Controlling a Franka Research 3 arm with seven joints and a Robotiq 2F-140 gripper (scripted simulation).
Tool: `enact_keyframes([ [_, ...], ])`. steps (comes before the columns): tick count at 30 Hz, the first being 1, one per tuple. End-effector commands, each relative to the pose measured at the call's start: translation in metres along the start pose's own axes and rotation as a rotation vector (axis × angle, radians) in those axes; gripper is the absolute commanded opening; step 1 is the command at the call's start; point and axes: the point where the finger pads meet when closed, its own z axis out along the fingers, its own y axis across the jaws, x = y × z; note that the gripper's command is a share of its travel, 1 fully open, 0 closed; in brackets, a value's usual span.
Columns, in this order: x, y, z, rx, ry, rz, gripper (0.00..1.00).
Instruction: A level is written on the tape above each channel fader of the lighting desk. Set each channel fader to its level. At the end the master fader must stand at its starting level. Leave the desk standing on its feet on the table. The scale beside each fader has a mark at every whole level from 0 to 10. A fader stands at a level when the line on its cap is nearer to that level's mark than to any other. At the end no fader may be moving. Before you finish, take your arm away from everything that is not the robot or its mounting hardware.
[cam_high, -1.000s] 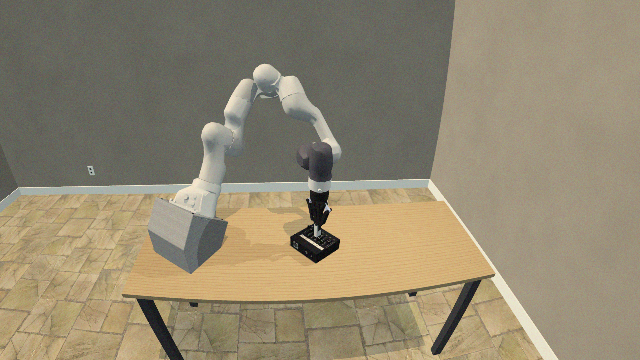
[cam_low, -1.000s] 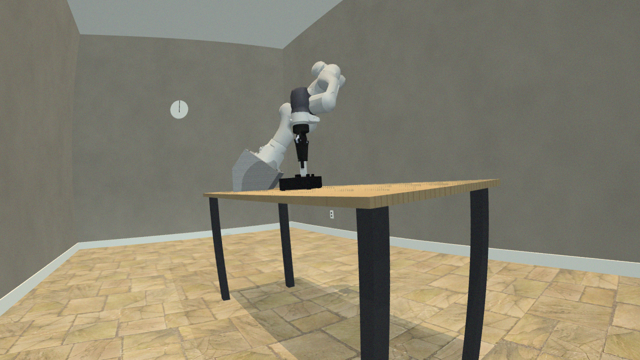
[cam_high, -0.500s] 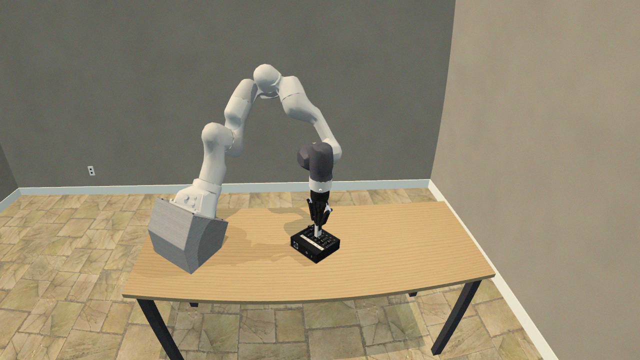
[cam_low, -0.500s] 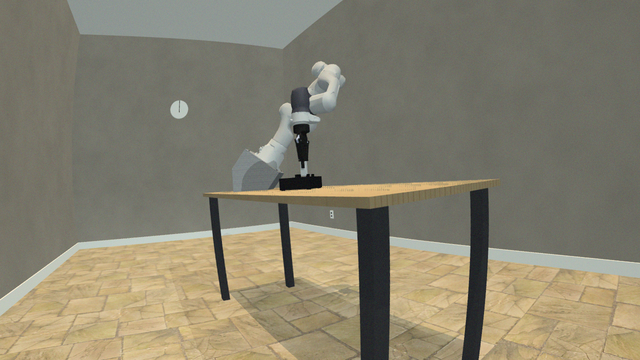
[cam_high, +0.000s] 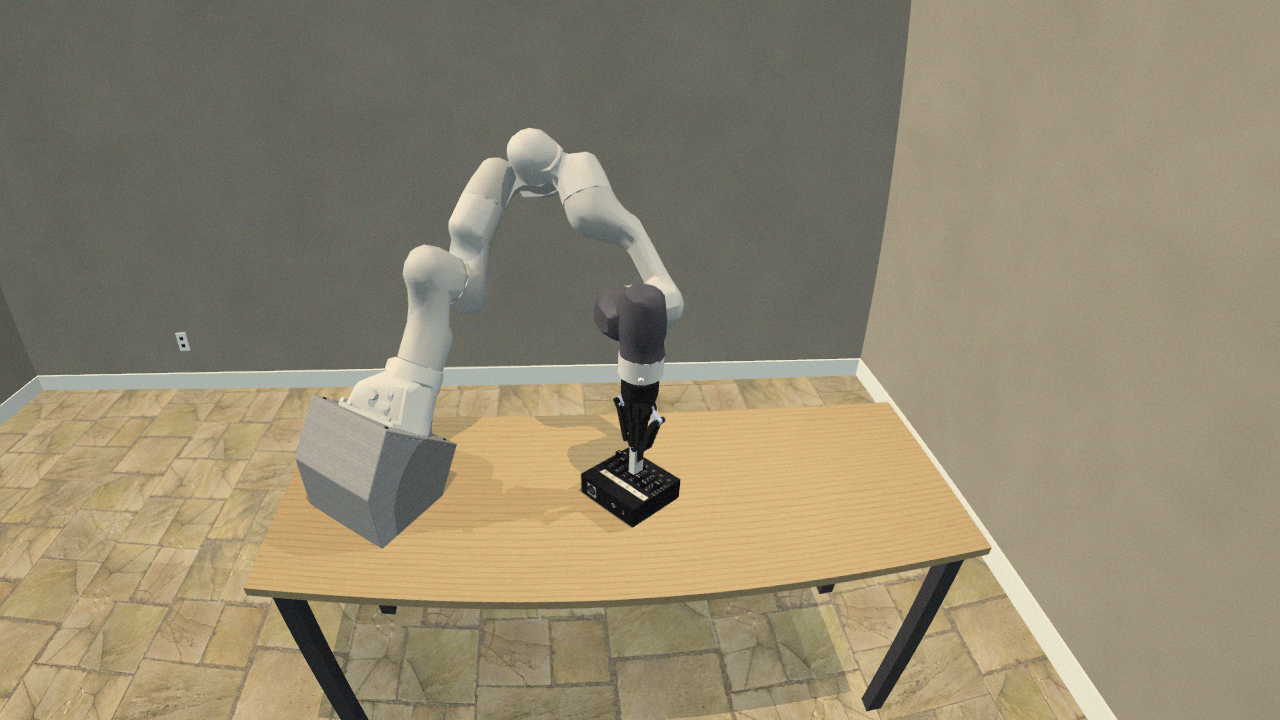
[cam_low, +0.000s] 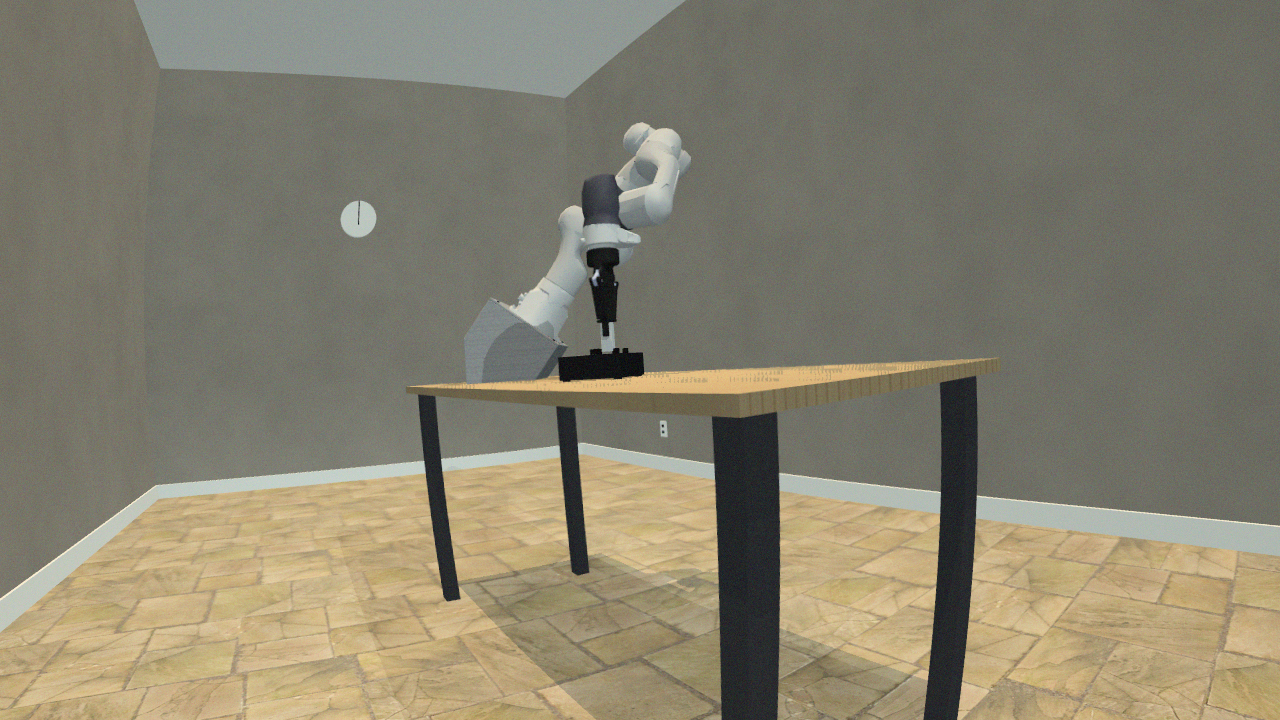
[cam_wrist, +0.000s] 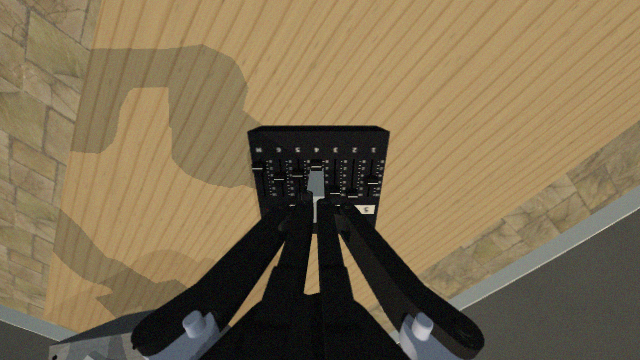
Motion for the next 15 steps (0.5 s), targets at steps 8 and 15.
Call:
enact_keyframes([
  [8, 0.0047, 0.0005, -0.0004, -0.003, 0.000, -0.005, 0.00],
  [15, 0.0059, 0.0005, -0.0004, -0.003, 0.000, -0.005, 0.00],
])
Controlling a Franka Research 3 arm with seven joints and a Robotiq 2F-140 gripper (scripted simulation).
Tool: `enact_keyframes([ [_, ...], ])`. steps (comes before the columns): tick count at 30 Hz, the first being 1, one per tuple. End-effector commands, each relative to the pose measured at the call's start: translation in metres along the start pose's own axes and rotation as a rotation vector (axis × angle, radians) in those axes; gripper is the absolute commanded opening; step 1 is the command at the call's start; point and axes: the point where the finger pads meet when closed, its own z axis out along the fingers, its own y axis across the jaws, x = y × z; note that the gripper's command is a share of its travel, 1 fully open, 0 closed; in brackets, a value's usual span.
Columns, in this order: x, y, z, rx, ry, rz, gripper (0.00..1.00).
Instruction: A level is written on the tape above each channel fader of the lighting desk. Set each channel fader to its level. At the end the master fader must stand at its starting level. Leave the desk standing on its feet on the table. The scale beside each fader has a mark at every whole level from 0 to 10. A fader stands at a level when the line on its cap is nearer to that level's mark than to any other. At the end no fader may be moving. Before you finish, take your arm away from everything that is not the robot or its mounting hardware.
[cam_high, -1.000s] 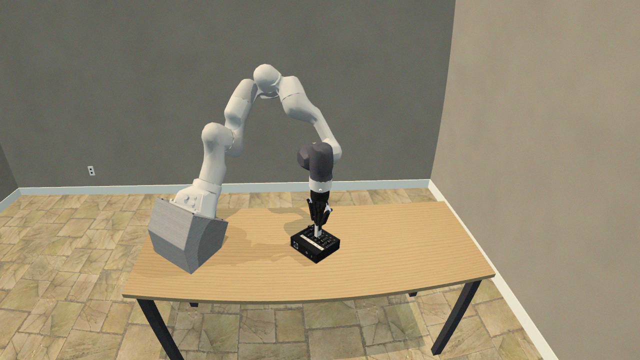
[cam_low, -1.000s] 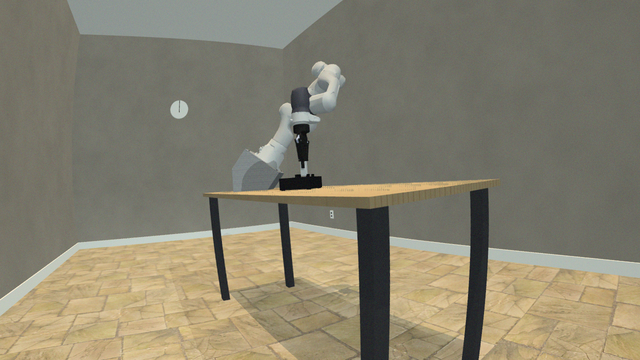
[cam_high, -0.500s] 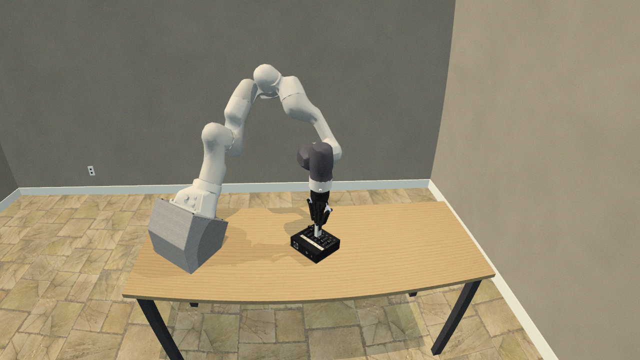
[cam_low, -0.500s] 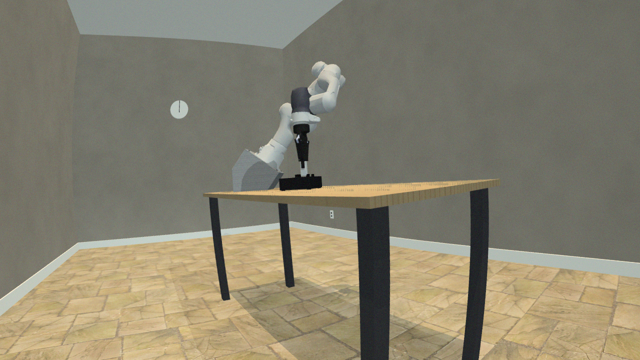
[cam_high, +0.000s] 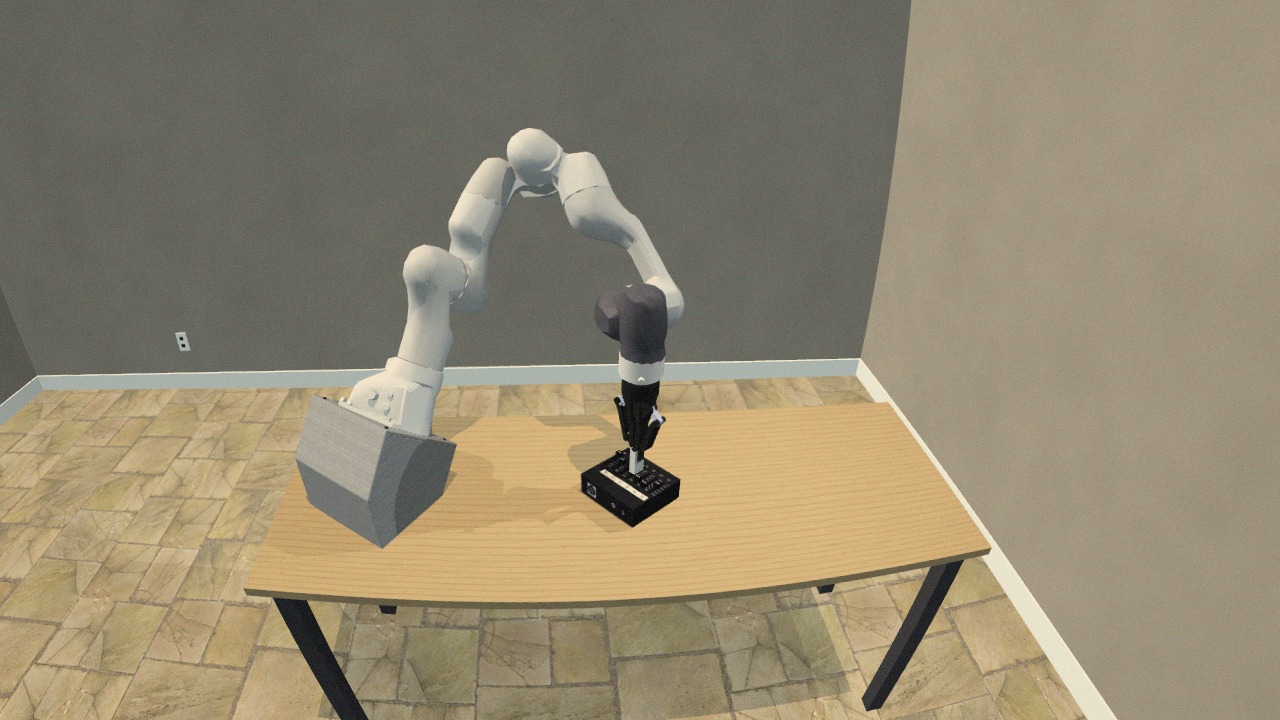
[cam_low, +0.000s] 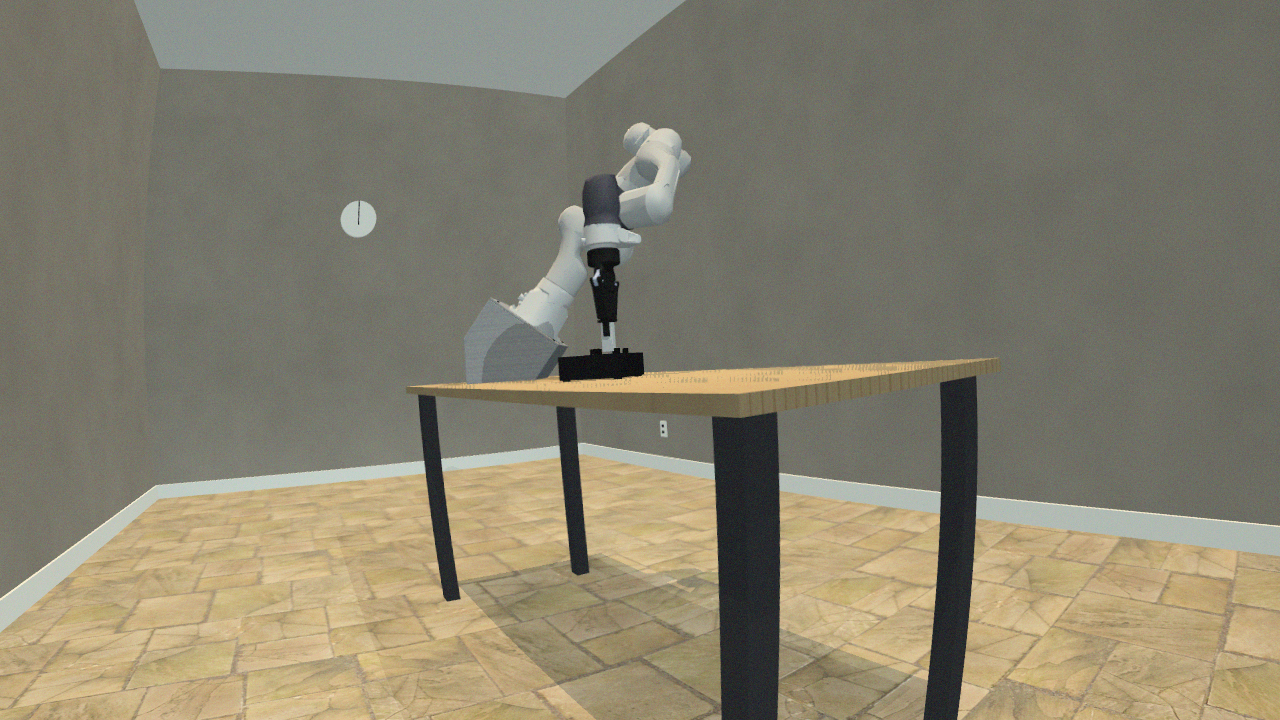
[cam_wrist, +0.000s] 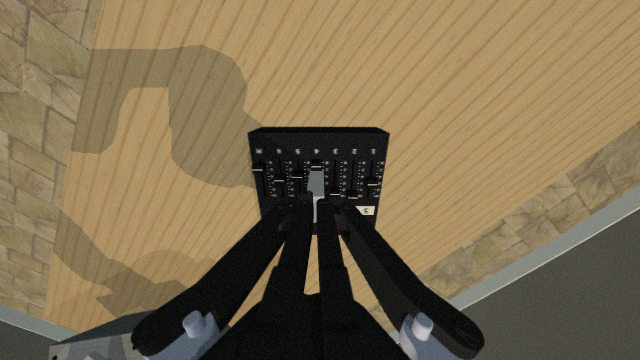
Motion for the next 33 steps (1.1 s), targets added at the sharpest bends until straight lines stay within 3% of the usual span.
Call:
enact_keyframes([
  [1, 0.0044, 0.0005, -0.0005, -0.003, 0.000, -0.004, 0.00],
  [33, -0.0012, 0.0005, -0.0005, -0.003, 0.000, -0.004, 0.00],
])
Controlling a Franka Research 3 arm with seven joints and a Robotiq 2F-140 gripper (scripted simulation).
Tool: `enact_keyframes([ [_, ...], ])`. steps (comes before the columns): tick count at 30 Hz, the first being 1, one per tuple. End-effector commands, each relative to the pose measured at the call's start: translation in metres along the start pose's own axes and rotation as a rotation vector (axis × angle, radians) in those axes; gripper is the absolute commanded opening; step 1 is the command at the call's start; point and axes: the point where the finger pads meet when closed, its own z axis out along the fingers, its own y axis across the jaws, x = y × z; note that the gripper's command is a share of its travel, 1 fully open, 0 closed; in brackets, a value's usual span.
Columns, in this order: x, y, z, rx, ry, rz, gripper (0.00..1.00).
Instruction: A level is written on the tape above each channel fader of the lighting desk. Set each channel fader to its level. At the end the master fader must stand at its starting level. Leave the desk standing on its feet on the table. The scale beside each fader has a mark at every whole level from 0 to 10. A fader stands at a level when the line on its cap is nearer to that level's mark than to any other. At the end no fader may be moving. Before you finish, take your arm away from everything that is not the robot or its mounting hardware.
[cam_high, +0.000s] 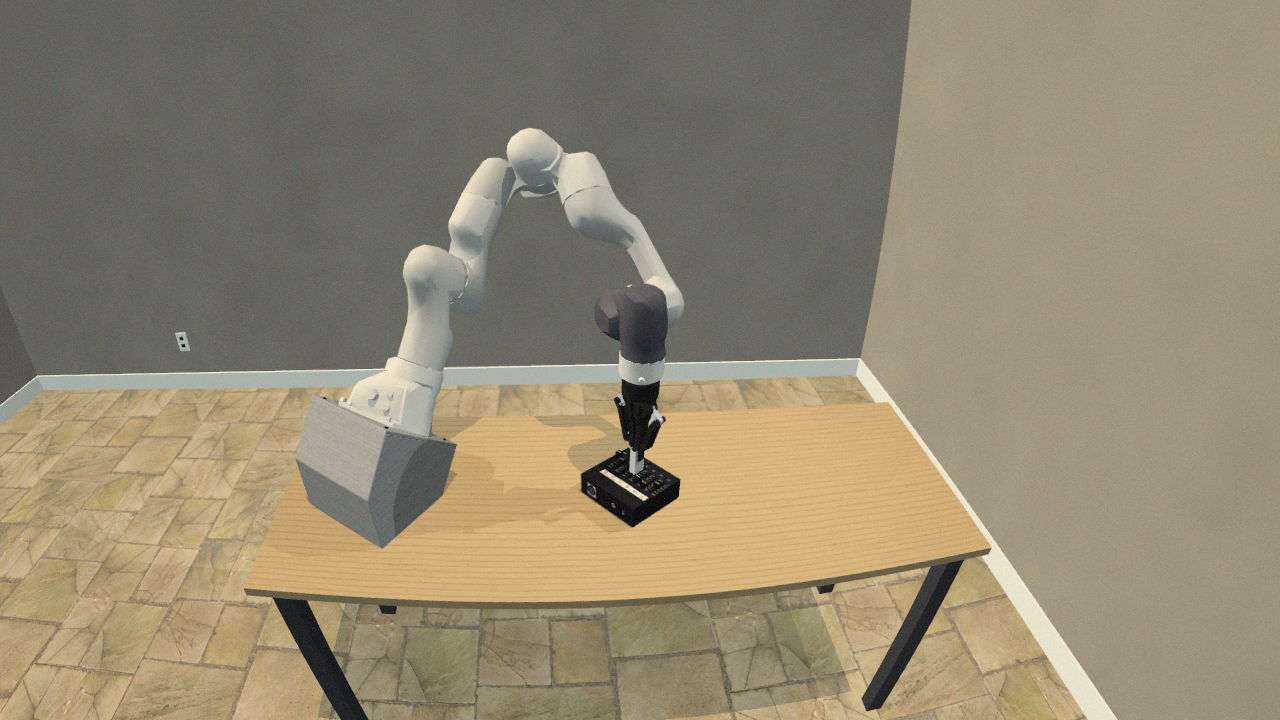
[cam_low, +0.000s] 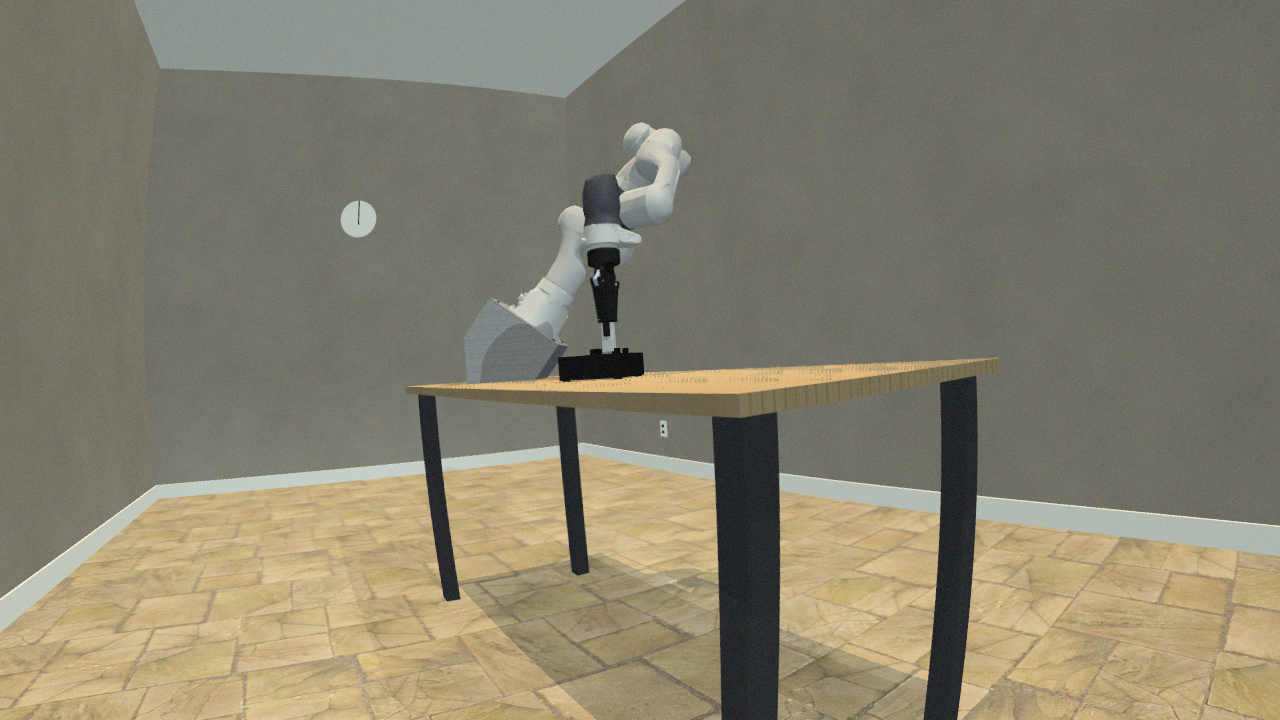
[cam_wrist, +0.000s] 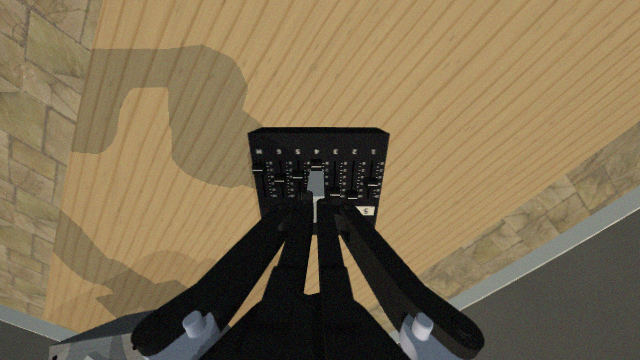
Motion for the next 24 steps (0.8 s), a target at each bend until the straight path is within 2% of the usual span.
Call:
enact_keyframes([
  [1, -0.002, 0.001, 0.000, -0.003, 0.000, -0.003, 0.00],
  [11, -0.002, 0.001, -0.003, -0.003, 0.000, -0.003, 0.00],
  [21, -0.002, 0.000, -0.029, -0.003, 0.000, -0.003, 0.00],
  [24, -0.002, 0.000, -0.032, -0.003, 0.000, -0.003, 0.00],
])
